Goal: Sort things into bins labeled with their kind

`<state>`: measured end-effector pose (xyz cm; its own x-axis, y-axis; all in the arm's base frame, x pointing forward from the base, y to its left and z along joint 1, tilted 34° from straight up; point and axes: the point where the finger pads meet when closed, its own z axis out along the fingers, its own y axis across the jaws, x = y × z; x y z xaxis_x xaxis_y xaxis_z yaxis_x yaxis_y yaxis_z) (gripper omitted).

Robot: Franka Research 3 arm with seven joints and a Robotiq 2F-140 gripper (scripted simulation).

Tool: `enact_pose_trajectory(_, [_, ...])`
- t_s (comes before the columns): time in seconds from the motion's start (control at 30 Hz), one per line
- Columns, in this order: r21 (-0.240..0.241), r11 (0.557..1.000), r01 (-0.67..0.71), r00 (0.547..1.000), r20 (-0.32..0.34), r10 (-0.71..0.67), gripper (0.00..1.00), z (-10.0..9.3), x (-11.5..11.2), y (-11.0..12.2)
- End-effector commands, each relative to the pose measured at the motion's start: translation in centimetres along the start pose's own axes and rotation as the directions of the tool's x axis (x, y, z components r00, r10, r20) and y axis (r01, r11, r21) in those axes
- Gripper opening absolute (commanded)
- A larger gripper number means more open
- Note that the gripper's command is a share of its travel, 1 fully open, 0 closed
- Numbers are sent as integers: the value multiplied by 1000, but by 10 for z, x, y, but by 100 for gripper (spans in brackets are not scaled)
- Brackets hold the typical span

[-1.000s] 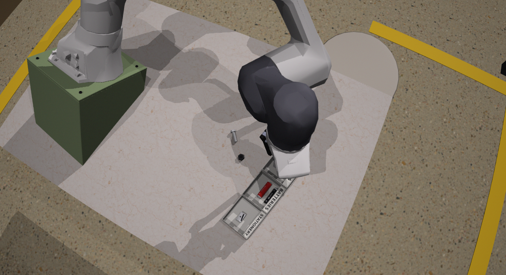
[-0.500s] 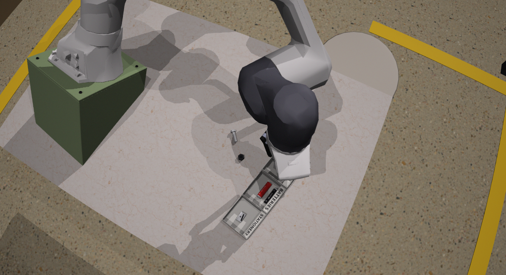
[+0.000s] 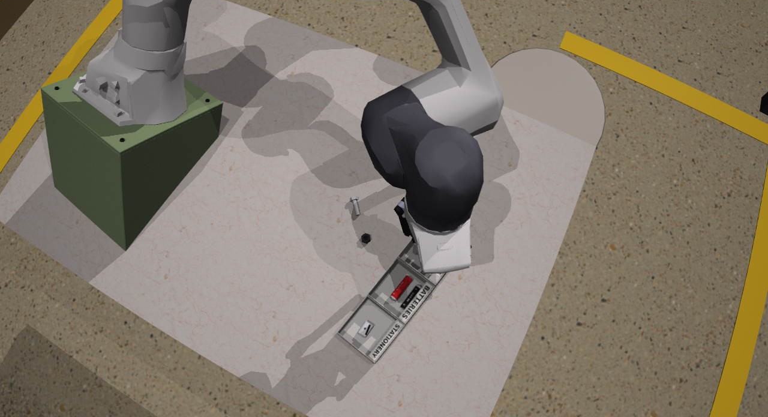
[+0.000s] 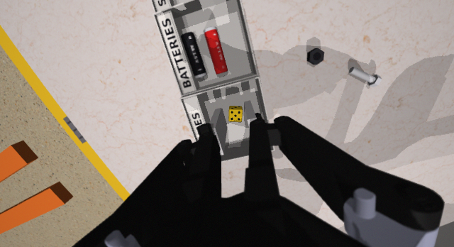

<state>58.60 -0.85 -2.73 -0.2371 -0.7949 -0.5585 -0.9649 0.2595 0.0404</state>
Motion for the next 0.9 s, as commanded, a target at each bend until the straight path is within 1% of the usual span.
enact_pose_trajectory(0.0, [2, 1000, -4, 1000, -2, 4, 19, 1, 1, -1])
enact_pose_trajectory(0.87, [2, 1000, -4, 1000, -2, 4, 19, -29, 1, -1])
